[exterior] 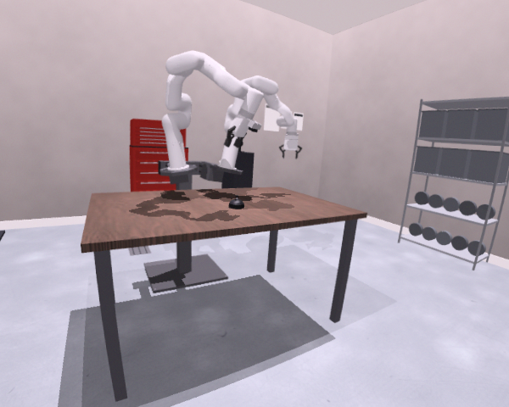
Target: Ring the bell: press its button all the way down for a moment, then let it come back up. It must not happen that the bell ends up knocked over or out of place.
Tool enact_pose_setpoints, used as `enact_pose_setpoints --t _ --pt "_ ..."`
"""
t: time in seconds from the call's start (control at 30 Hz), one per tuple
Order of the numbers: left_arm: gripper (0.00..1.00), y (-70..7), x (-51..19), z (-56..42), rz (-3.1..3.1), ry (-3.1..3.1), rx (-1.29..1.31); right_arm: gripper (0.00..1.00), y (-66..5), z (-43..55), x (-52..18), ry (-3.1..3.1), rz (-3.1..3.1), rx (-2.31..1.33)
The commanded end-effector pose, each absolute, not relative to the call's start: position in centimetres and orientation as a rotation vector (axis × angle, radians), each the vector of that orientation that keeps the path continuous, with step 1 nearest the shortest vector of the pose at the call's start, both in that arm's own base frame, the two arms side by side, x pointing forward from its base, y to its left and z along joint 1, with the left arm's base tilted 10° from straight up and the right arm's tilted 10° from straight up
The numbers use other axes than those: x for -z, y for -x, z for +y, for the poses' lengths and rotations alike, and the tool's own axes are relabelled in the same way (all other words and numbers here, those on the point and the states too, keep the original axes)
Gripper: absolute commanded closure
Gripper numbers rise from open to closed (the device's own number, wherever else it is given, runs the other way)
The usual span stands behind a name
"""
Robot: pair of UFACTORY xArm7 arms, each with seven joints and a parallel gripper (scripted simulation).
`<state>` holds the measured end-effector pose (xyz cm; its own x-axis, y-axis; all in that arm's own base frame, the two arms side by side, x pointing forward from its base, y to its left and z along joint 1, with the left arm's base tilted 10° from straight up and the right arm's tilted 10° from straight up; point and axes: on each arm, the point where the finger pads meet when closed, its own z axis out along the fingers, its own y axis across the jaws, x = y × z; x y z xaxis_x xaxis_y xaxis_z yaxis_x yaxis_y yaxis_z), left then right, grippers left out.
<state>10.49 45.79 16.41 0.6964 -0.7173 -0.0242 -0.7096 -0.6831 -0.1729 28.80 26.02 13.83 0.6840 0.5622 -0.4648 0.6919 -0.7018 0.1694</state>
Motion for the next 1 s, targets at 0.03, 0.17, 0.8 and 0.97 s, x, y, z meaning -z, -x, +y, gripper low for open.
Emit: enact_pose_setpoints --t 0.03,0.17,0.8,0.97 --pt "0.0 -10.51 -16.6 45.92 1.158 2.731 0.066 0.0 -28.86 26.14 -13.97 -2.568 0.99 0.543" --pt "0.0 -10.51 -16.6 45.92 1.158 2.731 0.066 0.0 -28.86 26.14 -13.97 -2.568 0.99 0.543" --pt "0.0 -10.51 -16.6 45.92 1.158 2.731 0.066 0.0 -28.99 26.01 -13.99 -2.572 0.985 0.543" --pt "0.0 -10.51 -16.6 45.92 1.158 2.731 0.066 0.0 -29.35 25.62 -14.06 -2.583 0.969 0.544"
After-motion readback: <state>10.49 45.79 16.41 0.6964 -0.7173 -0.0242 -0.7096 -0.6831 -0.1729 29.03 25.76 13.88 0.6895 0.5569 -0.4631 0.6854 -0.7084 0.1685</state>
